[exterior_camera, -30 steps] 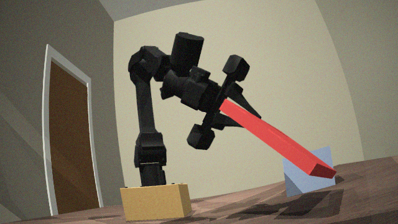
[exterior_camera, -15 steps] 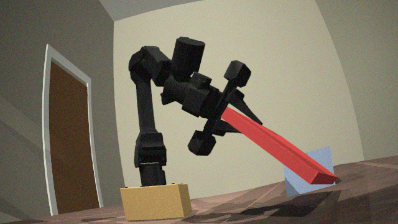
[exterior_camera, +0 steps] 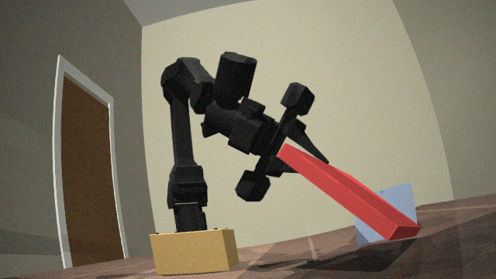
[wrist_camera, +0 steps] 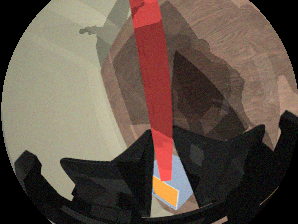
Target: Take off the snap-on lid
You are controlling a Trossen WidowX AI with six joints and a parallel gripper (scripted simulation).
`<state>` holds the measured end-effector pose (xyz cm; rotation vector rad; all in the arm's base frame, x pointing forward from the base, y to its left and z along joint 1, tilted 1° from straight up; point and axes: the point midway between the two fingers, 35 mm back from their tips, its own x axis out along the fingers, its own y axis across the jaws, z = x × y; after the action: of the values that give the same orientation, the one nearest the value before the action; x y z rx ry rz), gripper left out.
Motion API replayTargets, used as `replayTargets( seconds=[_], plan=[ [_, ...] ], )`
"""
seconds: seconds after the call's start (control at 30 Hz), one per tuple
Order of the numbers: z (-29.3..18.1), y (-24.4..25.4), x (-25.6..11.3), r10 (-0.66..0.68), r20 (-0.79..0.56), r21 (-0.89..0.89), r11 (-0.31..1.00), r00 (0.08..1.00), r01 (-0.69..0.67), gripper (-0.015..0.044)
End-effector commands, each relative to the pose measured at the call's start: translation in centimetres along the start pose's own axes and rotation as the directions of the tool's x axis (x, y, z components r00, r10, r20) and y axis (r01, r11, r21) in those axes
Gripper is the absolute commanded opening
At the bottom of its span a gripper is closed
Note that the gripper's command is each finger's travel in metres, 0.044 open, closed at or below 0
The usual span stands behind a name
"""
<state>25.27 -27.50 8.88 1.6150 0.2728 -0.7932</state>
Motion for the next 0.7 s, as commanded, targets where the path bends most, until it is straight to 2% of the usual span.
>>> replayTargets(
  seconds=[0.0, 0.67],
  plan=[
    [0.0, -0.1, 0.2, 0.007, -0.001, -0.005, 1.0, 1.0, -0.007, 0.0],
    [0.0, -1.4, 1.2, 0.007, -0.001, -0.005, 1.0, 1.0, -0.007, 0.0]
  ],
)
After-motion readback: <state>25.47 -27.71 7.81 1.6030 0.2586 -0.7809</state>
